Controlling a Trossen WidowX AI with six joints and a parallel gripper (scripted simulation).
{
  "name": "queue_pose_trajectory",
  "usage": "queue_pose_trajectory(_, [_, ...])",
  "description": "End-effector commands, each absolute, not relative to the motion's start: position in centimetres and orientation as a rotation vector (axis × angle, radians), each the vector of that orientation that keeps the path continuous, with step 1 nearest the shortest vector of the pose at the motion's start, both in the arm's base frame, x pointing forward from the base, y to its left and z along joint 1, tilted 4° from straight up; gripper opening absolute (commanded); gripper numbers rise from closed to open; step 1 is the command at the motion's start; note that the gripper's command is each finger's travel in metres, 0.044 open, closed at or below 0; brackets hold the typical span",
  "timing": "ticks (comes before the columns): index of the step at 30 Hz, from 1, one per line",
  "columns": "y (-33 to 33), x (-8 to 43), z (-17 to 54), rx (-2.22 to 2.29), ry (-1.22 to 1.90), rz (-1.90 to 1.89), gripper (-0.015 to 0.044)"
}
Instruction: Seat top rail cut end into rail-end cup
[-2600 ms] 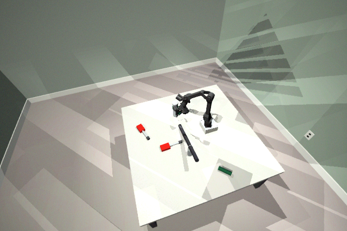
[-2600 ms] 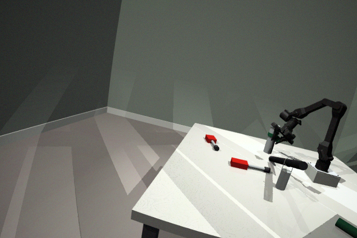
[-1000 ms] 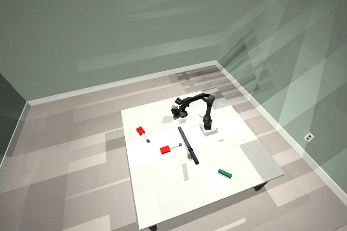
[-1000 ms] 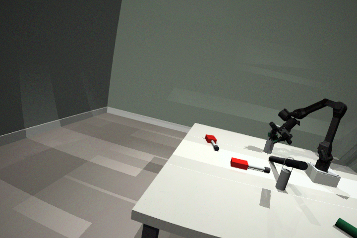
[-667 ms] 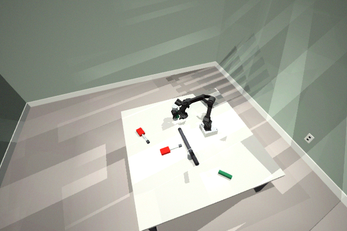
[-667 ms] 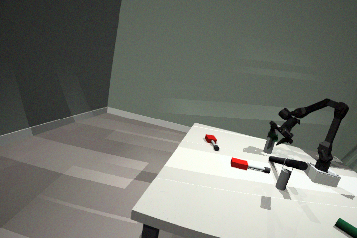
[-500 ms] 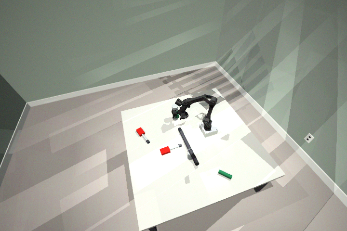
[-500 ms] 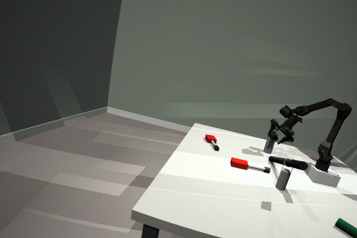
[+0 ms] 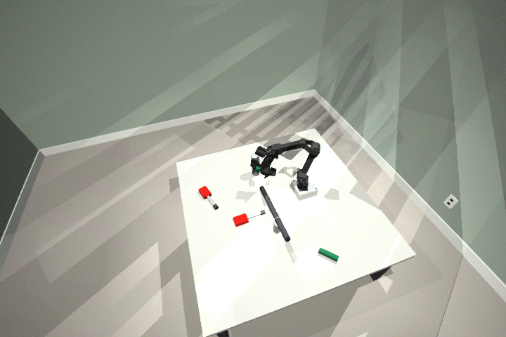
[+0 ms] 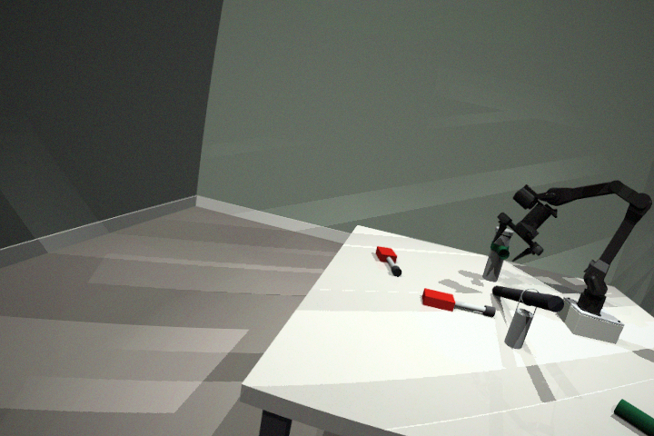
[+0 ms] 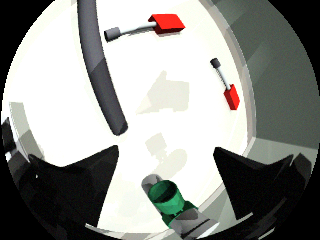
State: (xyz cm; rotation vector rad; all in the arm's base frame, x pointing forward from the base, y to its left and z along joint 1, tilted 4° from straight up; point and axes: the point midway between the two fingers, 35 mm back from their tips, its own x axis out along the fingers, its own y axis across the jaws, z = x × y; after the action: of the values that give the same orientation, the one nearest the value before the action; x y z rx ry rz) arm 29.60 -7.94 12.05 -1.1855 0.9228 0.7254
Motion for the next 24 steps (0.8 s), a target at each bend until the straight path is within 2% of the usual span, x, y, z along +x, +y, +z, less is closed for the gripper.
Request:
queue_pose_trajectory(1, [-5.1, 29.3, 14.6, -0.873, 1.008, 0.501, 0.0440])
queue_pose_trajectory(14, [1.0, 26.3, 19.1, -0.100, 1.060, -0.013, 0.0440])
queue_pose_trajectory(24, [1.2, 26.2, 19.2, -0.057, 1.056, -0.039, 0.0440])
